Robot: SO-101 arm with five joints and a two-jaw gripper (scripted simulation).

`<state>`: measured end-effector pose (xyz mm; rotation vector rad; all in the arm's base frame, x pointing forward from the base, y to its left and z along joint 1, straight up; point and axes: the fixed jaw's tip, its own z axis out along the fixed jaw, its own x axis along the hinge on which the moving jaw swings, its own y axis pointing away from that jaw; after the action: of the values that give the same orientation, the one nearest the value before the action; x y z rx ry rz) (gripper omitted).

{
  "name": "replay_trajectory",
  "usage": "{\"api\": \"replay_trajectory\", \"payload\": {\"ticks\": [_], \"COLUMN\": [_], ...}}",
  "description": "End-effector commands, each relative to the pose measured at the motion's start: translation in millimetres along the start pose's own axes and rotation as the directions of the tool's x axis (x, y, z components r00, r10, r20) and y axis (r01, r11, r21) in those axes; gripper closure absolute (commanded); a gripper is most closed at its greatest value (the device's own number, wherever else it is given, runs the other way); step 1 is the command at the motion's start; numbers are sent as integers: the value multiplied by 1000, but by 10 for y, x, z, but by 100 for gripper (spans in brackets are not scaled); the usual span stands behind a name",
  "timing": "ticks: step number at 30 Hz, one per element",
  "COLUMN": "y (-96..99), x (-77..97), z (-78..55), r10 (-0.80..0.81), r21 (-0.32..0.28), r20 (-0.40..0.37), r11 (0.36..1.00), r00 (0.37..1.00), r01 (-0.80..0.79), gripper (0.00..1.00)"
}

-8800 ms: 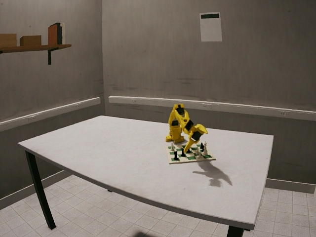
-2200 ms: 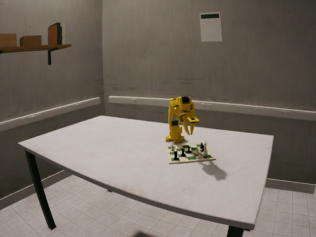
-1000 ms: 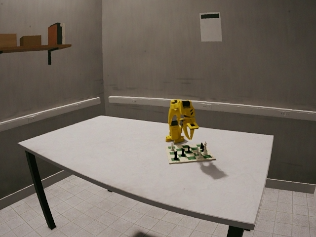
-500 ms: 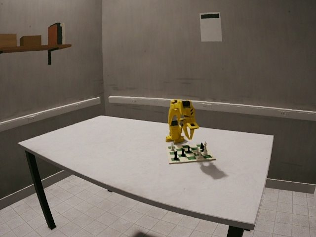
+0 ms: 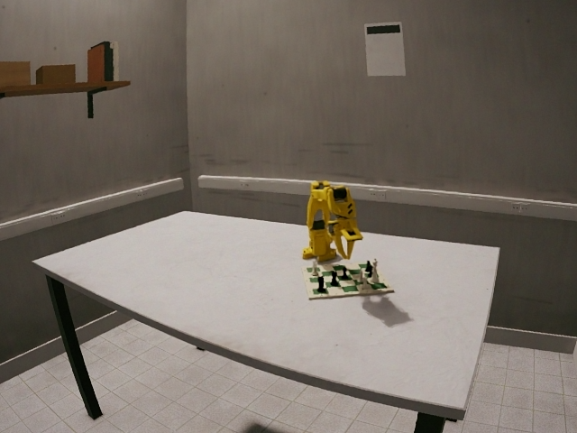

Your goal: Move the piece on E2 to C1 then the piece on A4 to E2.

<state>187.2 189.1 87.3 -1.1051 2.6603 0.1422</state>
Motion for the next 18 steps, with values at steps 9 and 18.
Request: {"api": "replay_trajectory", "payload": {"ticks": [9,18], "y": [-20,-18], "x": [76,130], "z": [298,510], "r10": [6,6], "r21": [2,2], "r20": [16,16], "r11": [1000,1000], "r00": [1000,1000], "r01": [-6,-6], "gripper": [100,100]}}
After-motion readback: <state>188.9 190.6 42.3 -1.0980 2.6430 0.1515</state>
